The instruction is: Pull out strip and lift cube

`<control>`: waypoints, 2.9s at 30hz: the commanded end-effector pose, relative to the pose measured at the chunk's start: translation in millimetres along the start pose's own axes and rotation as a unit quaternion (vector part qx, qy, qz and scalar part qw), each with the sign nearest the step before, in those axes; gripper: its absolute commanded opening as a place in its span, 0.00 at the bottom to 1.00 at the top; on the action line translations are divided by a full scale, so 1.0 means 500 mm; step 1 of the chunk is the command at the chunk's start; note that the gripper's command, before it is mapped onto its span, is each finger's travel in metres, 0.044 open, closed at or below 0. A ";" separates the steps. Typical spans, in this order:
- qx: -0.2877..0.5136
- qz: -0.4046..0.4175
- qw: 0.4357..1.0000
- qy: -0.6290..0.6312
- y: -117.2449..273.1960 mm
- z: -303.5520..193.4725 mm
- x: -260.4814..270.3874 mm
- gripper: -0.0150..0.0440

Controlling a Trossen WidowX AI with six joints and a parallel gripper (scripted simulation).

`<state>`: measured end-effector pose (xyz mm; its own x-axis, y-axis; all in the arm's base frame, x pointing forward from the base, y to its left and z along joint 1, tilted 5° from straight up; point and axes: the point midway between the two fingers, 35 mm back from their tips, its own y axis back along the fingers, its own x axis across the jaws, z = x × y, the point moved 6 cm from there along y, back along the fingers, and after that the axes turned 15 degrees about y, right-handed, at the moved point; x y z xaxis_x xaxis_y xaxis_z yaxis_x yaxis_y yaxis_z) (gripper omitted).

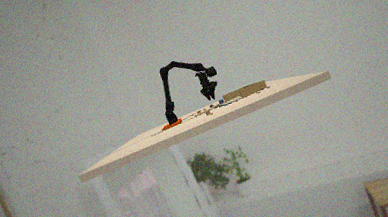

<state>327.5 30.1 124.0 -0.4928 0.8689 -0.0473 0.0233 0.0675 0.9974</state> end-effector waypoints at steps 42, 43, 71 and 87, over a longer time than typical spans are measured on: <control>-0.003 0.000 1.000 -0.002 -0.061 0.117 -0.035 0.68; -0.003 0.000 1.000 -0.002 -0.064 0.116 -0.035 0.68; -0.003 -0.002 1.000 -0.004 -0.086 0.116 -0.035 0.32; -0.001 0.001 1.000 -0.002 -0.010 0.017 0.009 0.25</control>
<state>348.2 38.5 109.9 -0.4922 0.8690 -0.0508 0.0164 0.0676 0.9976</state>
